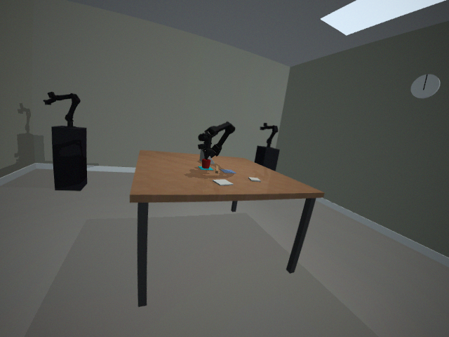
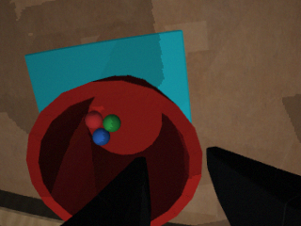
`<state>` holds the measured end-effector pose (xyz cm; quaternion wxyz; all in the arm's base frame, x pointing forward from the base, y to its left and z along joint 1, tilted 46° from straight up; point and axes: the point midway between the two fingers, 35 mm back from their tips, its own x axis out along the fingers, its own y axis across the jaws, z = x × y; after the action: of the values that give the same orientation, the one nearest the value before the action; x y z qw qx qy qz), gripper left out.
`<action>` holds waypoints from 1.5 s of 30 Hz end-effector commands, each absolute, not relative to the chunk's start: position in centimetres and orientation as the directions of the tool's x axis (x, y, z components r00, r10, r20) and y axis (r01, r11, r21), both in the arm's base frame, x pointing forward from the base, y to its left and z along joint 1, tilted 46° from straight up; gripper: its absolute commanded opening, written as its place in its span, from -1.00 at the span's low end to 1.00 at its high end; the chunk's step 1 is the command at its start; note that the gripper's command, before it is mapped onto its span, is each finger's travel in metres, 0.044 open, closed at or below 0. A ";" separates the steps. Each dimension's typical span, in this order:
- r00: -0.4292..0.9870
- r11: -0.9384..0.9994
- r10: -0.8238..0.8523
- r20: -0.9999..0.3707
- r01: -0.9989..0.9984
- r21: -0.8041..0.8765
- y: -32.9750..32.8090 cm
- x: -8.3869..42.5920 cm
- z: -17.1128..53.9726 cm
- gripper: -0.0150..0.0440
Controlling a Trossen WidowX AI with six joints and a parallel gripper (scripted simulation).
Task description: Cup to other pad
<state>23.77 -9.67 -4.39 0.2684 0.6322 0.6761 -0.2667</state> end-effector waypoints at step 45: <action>-0.052 0.058 0.706 -0.707 0.998 -0.016 -15.2 23.9 1.9 1.00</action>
<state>23.86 -14.60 1.32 0.2674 0.6336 0.6748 -0.2679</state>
